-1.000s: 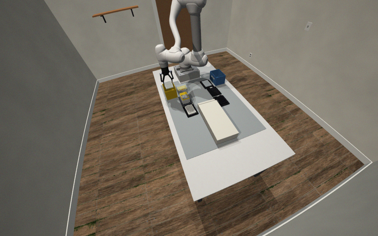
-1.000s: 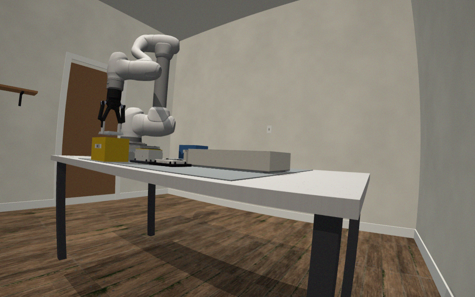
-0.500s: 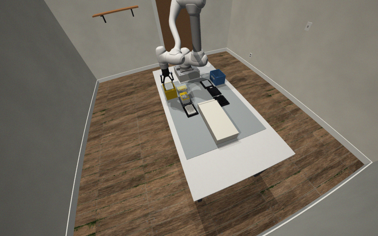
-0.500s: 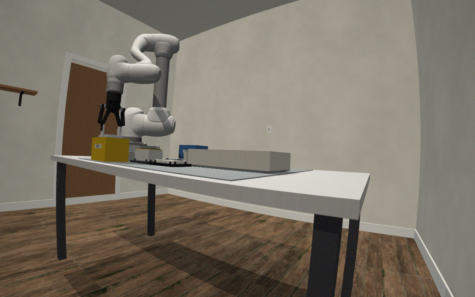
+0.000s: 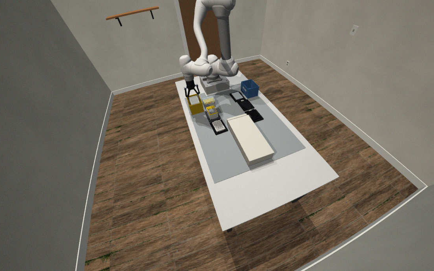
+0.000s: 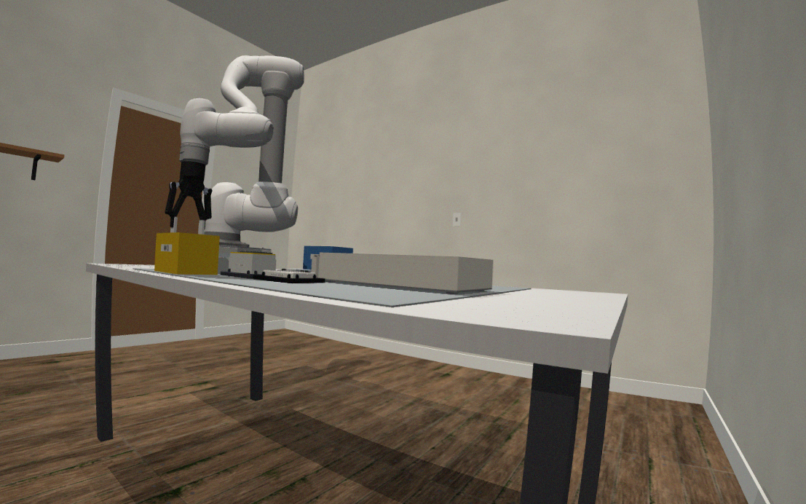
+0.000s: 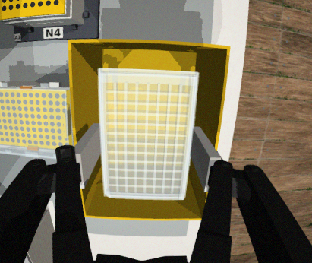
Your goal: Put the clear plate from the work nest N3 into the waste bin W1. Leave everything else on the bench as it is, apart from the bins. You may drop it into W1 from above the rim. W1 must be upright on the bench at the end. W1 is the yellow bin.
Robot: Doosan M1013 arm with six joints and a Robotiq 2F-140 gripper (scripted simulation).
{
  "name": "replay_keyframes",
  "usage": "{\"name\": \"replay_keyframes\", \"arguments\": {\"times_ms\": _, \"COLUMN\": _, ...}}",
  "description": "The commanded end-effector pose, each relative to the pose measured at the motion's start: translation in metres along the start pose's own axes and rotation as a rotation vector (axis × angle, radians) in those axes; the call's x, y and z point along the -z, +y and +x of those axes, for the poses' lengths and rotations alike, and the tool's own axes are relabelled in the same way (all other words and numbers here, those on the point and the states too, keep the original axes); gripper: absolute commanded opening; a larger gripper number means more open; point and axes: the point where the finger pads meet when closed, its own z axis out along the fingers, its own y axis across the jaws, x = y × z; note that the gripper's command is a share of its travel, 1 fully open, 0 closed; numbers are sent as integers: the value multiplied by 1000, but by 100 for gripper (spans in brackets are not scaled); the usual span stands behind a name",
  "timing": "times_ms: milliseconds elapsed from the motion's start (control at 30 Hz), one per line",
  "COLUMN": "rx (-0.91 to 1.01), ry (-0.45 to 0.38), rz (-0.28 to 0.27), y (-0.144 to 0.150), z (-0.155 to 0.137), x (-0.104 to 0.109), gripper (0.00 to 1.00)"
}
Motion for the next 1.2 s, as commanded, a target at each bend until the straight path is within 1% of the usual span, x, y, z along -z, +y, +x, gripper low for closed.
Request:
{"name": "replay_keyframes", "arguments": {"times_ms": 0, "rx": 0, "ry": 0, "rz": 0, "y": 0, "z": 0, "x": -3, "gripper": 10}}
{"name": "replay_keyframes", "arguments": {"times_ms": 767, "rx": 0, "ry": 0, "rz": 0, "y": 0, "z": 0, "x": -5, "gripper": 10}}
{"name": "replay_keyframes", "arguments": {"times_ms": 800, "rx": 0, "ry": 0, "rz": 0, "y": 0, "z": 0, "x": -5, "gripper": 70}}
{"name": "replay_keyframes", "arguments": {"times_ms": 1167, "rx": 0, "ry": 0, "rz": 0, "y": 0, "z": 0, "x": -5, "gripper": 70}}
